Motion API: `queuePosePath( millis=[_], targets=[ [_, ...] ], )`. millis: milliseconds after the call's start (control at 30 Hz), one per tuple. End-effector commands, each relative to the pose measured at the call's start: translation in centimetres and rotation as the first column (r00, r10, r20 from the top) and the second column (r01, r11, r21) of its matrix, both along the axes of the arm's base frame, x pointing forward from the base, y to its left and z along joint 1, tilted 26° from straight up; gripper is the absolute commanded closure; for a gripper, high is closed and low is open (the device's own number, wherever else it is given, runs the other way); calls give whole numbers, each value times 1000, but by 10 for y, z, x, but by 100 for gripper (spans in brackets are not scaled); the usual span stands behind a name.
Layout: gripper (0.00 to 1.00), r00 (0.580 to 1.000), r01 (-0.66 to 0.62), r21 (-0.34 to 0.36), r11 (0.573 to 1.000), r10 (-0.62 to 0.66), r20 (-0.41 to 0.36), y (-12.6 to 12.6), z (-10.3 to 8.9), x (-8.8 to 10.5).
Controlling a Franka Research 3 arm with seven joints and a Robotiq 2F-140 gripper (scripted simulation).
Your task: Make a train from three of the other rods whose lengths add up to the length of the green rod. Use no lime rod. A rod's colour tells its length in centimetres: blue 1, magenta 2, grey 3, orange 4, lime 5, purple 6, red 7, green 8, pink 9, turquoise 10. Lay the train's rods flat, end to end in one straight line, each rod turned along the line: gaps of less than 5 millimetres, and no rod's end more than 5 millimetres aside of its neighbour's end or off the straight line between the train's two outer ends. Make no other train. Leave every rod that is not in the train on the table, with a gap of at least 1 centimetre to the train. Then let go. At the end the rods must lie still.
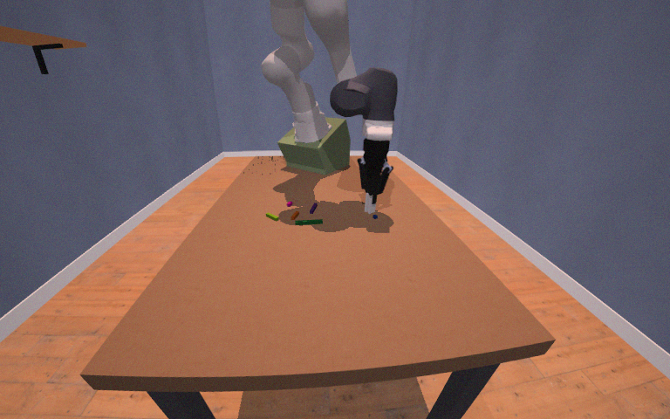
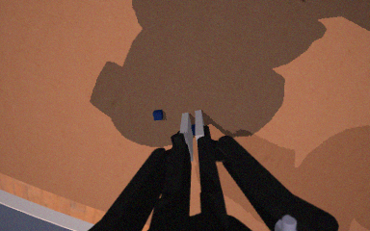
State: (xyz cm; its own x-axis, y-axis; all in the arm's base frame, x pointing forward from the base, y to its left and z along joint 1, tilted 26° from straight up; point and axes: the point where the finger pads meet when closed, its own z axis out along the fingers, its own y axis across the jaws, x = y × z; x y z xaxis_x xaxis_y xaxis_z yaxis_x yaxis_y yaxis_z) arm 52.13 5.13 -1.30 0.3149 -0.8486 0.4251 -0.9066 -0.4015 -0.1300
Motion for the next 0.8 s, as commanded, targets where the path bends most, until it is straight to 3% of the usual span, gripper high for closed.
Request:
queuePosePath(
  millis=[0, 567, 767],
  targets=[
    [97, 1000, -2, 2, 1000, 2, 3, 1, 0, 1],
    [97, 1000, -2, 2, 1000, 2, 3, 1, 1, 1],
    [97, 1000, -2, 2, 1000, 2, 3, 5, 9, -2]
  ],
)
